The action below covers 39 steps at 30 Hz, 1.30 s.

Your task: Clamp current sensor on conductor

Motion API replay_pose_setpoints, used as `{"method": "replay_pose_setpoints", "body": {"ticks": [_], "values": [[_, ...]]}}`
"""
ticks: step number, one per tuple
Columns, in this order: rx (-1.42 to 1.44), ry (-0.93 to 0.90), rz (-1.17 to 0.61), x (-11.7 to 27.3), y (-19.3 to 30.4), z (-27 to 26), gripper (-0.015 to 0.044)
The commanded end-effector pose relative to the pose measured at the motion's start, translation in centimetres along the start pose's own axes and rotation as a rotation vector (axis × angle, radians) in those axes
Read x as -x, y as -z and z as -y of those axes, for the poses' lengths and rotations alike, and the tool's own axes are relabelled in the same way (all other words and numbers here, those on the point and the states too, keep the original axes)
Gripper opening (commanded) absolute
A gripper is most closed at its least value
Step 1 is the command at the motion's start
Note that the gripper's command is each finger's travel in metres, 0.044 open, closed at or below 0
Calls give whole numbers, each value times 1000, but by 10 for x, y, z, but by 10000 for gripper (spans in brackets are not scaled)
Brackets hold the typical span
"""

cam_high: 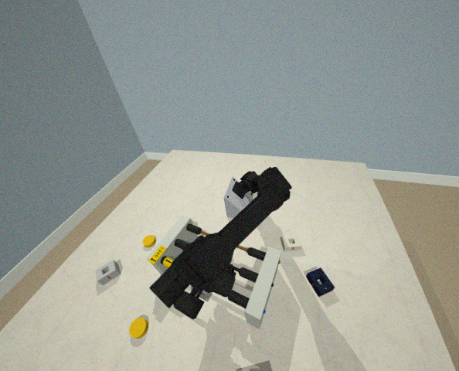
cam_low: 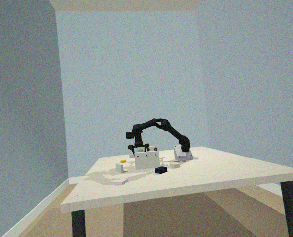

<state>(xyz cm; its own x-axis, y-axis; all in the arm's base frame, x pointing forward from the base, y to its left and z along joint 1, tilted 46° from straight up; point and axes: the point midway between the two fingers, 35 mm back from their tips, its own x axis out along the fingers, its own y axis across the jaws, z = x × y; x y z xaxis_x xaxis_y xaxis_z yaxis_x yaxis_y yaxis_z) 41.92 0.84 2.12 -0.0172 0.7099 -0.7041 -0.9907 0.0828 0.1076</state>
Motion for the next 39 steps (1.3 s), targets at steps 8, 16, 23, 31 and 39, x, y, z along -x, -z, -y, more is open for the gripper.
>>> {"method": "replay_pose_setpoints", "body": {"ticks": [8, 16, 23, 31, 39], "values": [[0, 0, 0, 1, 0, 0, 327], [0, 0, 0, 1, 0, 0, 274], [0, 0, 0, 1, 0, 0, 227], [-3, 65, -4, 2, 1, 1, 76], [-11, 255, 4, 7, 1, 0, 0]]}}
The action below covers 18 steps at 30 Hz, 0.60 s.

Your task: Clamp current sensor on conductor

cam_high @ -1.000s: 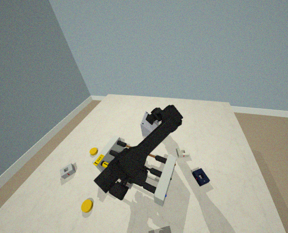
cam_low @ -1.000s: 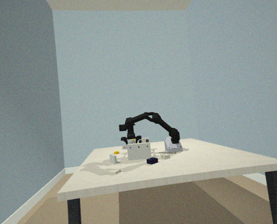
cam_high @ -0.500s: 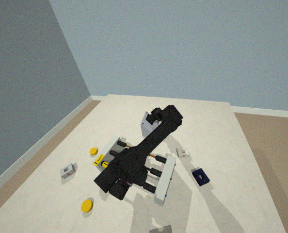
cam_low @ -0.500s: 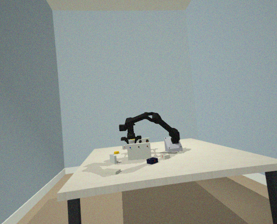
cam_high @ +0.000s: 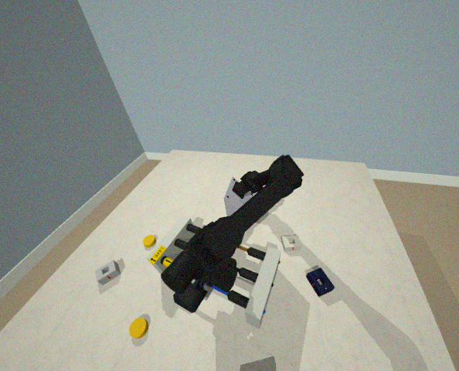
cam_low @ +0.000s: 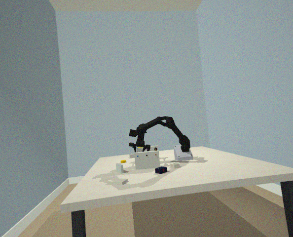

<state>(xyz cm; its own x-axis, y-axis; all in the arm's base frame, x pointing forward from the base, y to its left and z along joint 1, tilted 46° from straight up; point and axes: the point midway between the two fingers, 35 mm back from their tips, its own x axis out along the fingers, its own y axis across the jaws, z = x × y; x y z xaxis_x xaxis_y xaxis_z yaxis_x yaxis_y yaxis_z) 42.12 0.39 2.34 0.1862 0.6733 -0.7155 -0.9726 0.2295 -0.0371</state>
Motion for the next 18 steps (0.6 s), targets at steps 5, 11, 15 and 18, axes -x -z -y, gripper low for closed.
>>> {"method": "replay_pose_setpoints", "body": {"ticks": [5, 11, 15, 18], "values": [[0, 0, 0, 0, 0, 0, 0], [0, 0, 0, 0, 0, 0, 26], [0, 0, 0, 0, 0, 0, 131], [0, 0, 0, 0, 0, 0, 210]]}}
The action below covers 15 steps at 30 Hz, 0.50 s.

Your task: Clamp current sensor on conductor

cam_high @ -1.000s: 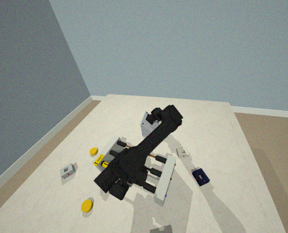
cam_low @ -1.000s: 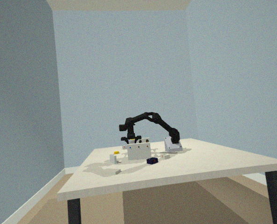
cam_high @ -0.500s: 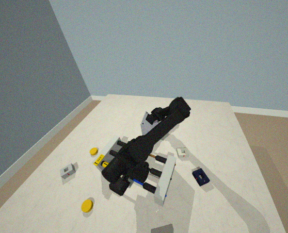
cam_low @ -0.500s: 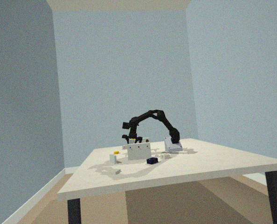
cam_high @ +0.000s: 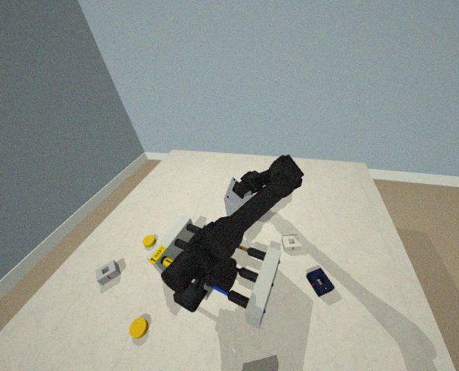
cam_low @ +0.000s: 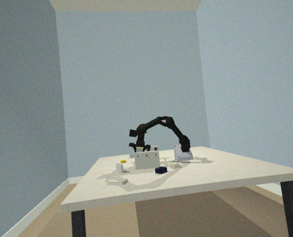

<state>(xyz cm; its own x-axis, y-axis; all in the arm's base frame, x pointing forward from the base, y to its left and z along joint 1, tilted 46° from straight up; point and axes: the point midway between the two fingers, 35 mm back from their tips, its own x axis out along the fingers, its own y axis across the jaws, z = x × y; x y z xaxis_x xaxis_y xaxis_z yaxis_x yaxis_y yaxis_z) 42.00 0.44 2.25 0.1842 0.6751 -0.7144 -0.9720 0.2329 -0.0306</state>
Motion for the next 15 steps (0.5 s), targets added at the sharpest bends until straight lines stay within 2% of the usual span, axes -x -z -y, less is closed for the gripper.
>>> {"method": "replay_pose_setpoints", "body": {"ticks": [1, 9, 12, 15], "values": [[7, 2, -2, 1, 0, 1, 236], [7, -5, -2, 1, 0, 2, 440], [1, -2, 0, 0, 0, 0, 361], [1, -2, 0, 0, 0, 0, 336]]}}
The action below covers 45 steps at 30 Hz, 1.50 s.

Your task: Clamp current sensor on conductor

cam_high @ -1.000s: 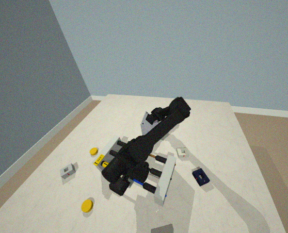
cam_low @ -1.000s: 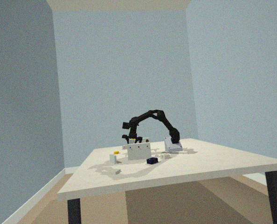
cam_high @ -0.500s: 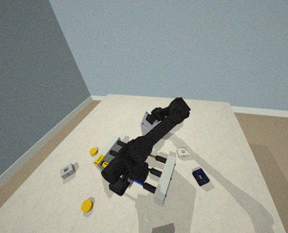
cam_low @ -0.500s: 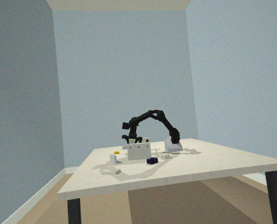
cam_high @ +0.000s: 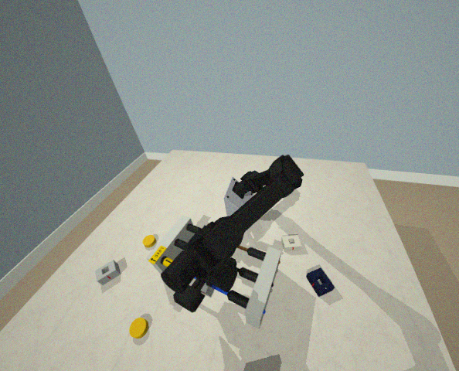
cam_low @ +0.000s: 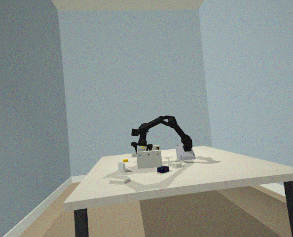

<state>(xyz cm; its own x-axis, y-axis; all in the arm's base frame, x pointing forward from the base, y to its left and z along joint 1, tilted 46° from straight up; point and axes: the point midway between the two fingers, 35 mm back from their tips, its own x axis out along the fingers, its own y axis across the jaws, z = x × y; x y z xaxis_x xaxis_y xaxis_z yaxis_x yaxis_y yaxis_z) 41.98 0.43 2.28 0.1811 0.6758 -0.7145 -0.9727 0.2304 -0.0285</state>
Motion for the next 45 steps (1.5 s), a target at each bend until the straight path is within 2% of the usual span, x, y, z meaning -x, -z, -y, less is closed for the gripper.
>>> {"method": "replay_pose_setpoints", "body": {"ticks": [1, 19, 27, 37, 45], "values": [[0, 1, 0, 0, 0, 0, 330], [0, 1, 0, 0, 0, 0, 210], [2, 10, 1, 0, 0, 0, 0], [2, 0, 0, 0, 0, 0, 0], [1, -138, -1, 0, 0, -3, 0]]}}
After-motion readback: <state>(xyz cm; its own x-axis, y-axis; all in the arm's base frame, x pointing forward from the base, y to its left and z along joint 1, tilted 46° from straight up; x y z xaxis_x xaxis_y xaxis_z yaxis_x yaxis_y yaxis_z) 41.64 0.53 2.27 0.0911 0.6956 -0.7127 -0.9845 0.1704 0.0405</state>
